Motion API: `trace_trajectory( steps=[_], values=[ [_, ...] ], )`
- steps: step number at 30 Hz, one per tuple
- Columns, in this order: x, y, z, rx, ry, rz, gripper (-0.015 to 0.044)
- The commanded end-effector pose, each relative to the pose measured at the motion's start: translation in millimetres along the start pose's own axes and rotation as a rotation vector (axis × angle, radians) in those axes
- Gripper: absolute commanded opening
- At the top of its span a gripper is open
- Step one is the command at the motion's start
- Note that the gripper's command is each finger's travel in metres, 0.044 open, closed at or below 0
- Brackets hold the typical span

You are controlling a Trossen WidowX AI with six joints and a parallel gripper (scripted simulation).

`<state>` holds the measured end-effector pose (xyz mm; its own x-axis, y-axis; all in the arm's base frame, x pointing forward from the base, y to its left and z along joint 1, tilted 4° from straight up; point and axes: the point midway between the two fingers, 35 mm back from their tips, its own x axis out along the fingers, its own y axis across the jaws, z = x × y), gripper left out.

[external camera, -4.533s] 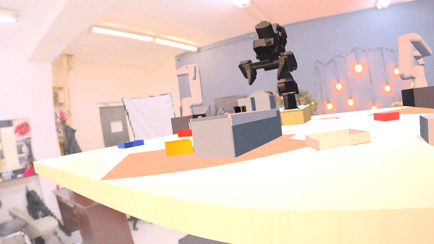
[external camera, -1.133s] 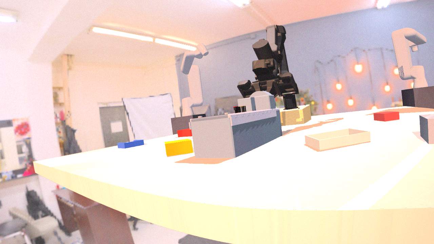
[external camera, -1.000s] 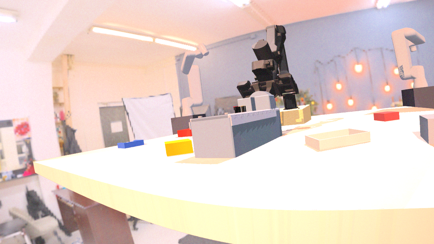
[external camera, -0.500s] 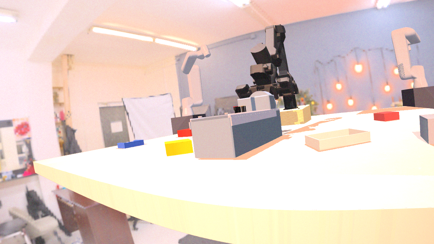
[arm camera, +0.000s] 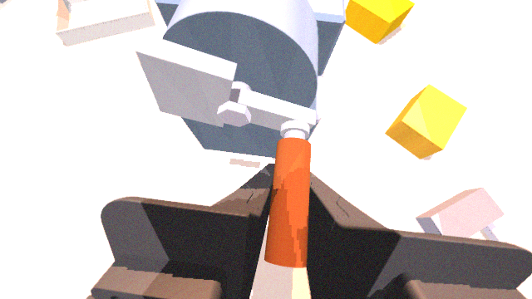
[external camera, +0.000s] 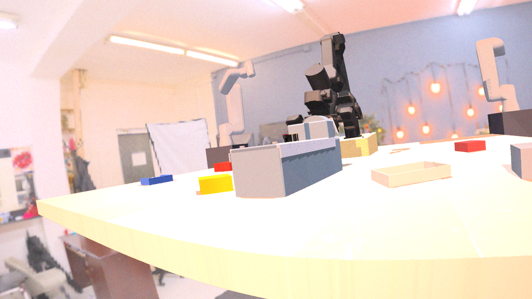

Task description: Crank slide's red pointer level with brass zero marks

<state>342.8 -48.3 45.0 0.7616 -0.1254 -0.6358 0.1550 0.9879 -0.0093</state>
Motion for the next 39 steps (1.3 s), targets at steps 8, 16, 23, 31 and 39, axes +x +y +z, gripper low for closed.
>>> trace_trajectory(
  steps=[8,16,23,31,39],
  values=[
    [12,9,-12,0.003,0.01,-0.001,0.0],
    [15,19,-15,0.004,0.01,0.0,0.0],
    [17,26,-16,0.005,0.01,0.0,0.0],
    [16,32,-17,0.005,0.01,0.0,0.0],
    [16,36,-17,0.006,0.01,0.001,0.0]
  ],
)
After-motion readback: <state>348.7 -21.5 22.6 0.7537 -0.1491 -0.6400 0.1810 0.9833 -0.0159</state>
